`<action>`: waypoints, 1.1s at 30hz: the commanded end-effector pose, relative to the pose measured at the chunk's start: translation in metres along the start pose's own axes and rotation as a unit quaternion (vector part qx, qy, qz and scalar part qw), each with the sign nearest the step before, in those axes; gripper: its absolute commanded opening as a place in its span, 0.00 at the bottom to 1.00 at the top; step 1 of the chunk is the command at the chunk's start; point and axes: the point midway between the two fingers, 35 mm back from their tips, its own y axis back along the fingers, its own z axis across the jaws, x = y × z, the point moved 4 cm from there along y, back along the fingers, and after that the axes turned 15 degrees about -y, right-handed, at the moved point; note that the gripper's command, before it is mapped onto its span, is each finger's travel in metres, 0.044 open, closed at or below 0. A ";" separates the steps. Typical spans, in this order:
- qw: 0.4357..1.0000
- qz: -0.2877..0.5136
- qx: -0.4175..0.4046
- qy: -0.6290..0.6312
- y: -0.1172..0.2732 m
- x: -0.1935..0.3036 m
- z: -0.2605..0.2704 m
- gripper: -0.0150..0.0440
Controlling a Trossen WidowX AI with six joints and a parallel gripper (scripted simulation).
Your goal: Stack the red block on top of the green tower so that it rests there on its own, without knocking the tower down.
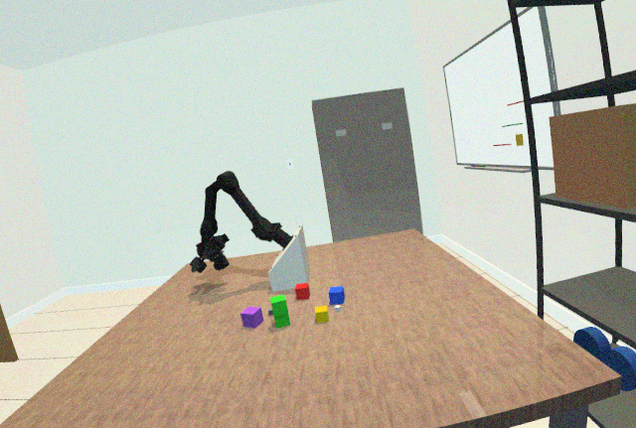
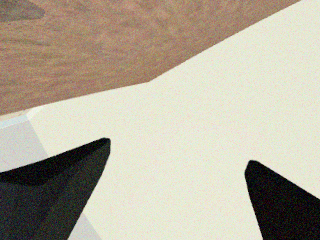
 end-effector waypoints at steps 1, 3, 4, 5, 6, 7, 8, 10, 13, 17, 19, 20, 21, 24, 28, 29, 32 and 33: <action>1.000 -0.002 0.000 0.003 0.000 0.000 0.000 0.98; 1.000 -0.014 0.000 0.024 -0.003 -0.001 -0.002 1.00; 0.999 -0.023 0.002 0.038 -0.006 -0.002 -0.003 1.00; 0.998 -0.034 0.006 0.047 -0.010 -0.005 -0.004 1.00; 0.998 -0.044 0.013 0.048 -0.015 -0.008 -0.004 1.00; 0.997 -0.055 0.021 0.050 -0.020 -0.012 -0.005 1.00; 0.996 -0.065 0.029 0.052 -0.025 -0.016 -0.006 1.00; 0.994 -0.087 0.045 0.056 -0.035 -0.023 -0.008 1.00; 0.988 -0.120 0.069 0.067 -0.049 -0.035 -0.013 1.00; 0.977 -0.163 0.103 0.085 -0.066 -0.051 -0.020 1.00; 0.971 -0.185 0.121 0.096 -0.074 -0.059 -0.025 1.00; 0.967 -0.196 0.130 0.101 -0.078 -0.063 -0.027 1.00; 0.963 -0.206 0.140 0.106 -0.082 -0.067 -0.030 1.00; 0.949 -0.237 0.170 0.121 -0.093 -0.079 -0.039 1.00; 0.926 -0.276 0.211 0.145 -0.107 -0.096 -0.053 1.00; 0.920 -0.286 0.222 0.152 -0.110 -0.100 -0.057 1.00; 0.900 -0.302 0.254 0.186 -0.119 -0.111 -0.068 1.00; 0.892 -0.308 0.265 0.197 -0.121 -0.114 -0.072 1.00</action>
